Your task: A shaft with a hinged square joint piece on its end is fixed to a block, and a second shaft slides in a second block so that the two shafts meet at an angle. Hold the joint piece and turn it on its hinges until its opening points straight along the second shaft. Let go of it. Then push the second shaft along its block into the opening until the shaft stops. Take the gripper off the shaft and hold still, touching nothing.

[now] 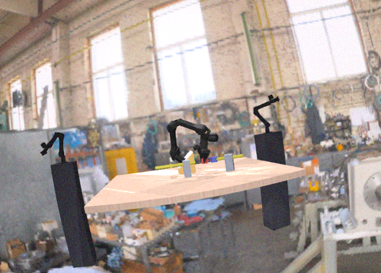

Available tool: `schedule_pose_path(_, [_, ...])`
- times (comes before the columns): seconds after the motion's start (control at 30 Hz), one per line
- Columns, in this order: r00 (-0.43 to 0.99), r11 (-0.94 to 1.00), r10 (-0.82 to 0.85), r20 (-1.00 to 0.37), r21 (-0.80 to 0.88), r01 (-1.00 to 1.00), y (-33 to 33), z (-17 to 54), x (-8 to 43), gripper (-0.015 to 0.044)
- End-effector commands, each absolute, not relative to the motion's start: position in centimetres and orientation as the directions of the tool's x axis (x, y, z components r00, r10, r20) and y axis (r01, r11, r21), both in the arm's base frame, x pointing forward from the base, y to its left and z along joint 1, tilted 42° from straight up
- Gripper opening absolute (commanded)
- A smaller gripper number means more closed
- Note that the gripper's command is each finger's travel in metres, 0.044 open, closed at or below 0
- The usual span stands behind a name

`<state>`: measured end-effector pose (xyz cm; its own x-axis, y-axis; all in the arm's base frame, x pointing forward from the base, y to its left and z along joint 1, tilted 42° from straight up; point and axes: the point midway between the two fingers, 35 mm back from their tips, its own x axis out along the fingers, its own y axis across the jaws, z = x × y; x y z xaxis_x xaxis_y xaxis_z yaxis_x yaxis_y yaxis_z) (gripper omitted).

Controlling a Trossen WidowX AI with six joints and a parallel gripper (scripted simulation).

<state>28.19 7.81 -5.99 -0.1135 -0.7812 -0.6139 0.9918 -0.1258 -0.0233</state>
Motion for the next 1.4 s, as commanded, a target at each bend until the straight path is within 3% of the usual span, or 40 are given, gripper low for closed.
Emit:
schedule_pose_path(0.0, [-0.111, -0.067, -0.773, -0.625, -0.094, 0.993, 8.5, -5.4, 28.4, 0.0440])
schedule_pose_path(0.63, [-0.099, 0.367, -0.717, -0.690, -0.494, 0.788, 12.1, -1.3, 29.2, 0.0440])
schedule_pose_path(1.37, [-0.090, 0.739, -0.646, -0.758, -0.650, 0.176, 15.8, 4.2, 29.0, 0.0440])
